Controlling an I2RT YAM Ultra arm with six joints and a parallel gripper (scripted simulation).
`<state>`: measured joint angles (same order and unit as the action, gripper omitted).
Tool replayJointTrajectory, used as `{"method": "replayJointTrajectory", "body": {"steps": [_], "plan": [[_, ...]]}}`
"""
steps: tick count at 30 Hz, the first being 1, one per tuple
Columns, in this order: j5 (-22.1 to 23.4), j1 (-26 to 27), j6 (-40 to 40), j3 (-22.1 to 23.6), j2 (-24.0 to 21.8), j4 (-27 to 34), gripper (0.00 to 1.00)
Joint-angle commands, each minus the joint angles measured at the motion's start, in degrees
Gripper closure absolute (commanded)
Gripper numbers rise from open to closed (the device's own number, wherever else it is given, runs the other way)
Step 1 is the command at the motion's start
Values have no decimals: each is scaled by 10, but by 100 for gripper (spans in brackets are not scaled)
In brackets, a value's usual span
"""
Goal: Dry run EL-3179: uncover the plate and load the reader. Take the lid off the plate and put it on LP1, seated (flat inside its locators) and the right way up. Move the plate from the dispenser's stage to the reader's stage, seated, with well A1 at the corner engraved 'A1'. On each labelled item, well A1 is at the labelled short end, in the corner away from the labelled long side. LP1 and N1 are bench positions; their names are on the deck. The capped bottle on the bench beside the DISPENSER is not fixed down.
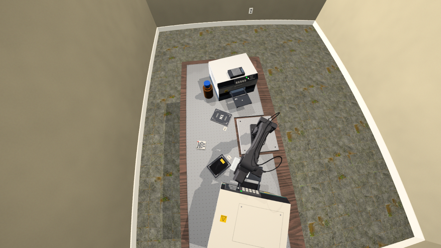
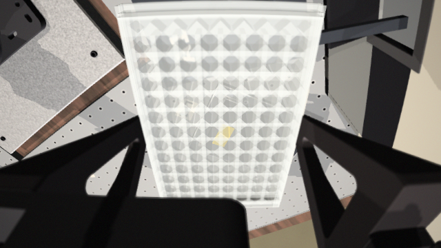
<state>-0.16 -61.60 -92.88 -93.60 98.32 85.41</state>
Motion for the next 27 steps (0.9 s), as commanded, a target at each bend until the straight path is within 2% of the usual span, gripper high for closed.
{"method": "replayJointTrajectory", "body": {"steps": [1,15,18,27], "plan": [[3,-20,2,-20,-4,12,14],[3,-79,-14,-20,-4,12,14],[3,-94,7,-21,0,13,14],[2,-130,-25,-21,-3,13,14]]}}
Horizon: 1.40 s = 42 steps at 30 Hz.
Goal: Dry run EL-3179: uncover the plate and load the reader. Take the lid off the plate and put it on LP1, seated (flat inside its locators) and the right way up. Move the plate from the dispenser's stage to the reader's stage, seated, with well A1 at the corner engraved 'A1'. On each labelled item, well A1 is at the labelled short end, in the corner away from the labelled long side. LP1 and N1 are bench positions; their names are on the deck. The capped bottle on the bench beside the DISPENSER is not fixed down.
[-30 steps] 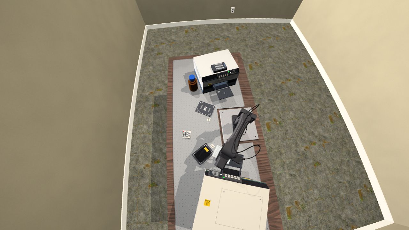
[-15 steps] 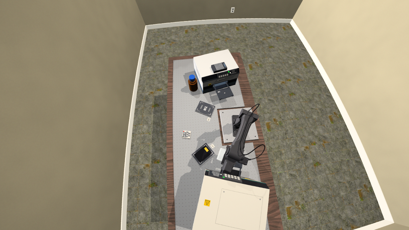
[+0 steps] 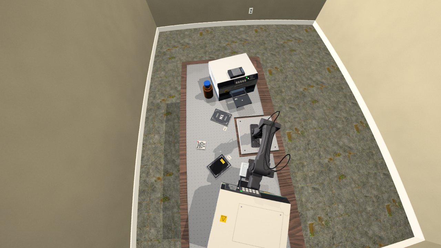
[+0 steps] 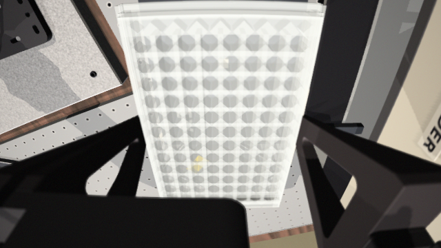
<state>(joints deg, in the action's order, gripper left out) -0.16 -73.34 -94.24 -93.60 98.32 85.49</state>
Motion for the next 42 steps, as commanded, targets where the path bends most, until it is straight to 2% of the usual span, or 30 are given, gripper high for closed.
{"method": "replayJointTrajectory", "body": {"steps": [1,7,40,42], "plan": [[3,-17,-10,-21,-2,12,14],[3,-45,28,-24,-1,12,14],[2,-31,36,-23,-13,12,14],[2,-31,36,7,-13,-7,14]]}}
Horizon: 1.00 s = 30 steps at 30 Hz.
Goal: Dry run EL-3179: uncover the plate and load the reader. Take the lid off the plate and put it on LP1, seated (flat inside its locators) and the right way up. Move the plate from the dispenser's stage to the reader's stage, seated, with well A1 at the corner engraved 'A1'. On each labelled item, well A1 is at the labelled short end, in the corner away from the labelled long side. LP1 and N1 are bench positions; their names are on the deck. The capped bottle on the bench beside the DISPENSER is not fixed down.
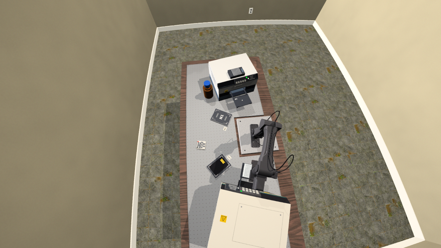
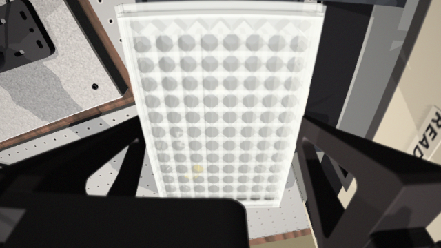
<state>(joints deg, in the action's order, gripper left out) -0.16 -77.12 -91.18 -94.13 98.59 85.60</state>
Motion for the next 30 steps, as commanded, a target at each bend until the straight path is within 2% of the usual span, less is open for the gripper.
{"method": "replayJointTrajectory", "body": {"steps": [1,8,22,25,29,30], "plan": [[2,7,5,16,-16,-11,14],[2,5,5,27,-15,-28,14],[2,4,5,78,-16,-71,14],[2,4,5,72,-16,-75,14],[2,4,5,92,-14,-85,14],[1,1,2,80,-9,-78,14]]}}
